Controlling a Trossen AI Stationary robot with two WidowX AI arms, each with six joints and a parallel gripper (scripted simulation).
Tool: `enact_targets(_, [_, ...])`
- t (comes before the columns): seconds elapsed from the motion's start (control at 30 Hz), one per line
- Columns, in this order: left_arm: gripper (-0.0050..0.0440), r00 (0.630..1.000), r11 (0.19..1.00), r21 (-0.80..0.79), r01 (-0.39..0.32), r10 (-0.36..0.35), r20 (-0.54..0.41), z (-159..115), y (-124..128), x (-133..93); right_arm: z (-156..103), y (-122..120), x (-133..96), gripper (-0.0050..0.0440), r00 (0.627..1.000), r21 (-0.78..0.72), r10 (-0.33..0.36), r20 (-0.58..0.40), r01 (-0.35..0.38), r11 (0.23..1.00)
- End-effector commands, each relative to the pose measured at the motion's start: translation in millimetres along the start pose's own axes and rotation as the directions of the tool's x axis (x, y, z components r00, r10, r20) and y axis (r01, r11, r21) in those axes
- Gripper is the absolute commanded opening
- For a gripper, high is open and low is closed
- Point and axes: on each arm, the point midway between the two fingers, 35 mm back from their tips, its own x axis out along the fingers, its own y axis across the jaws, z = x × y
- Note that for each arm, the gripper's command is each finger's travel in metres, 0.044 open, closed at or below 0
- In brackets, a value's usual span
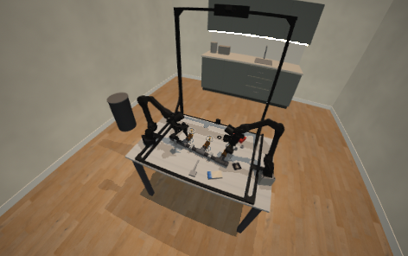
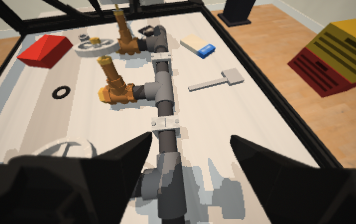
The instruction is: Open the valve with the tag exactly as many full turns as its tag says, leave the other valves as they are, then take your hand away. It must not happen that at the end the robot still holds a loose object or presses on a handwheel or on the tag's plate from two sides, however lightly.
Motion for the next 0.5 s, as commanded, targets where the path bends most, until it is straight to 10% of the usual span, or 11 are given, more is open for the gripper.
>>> enact_targets(0.0, [0.04,1.0,0.976,0.217,0.0,0.0,0.0,-0.1,0.1,0.0,0.0,0.0,0.0,0.04,1.0,0.0,0.0,0.0,0.0,1.0])
enact_targets(0.47, [0.04,1.0,0.563,0.827,0.0,0.0,0.0,0.0,0.1,0.0,0.0,0.0,0.0,0.04,1.0,0.0,0.0,0.0,0.0,1.0])
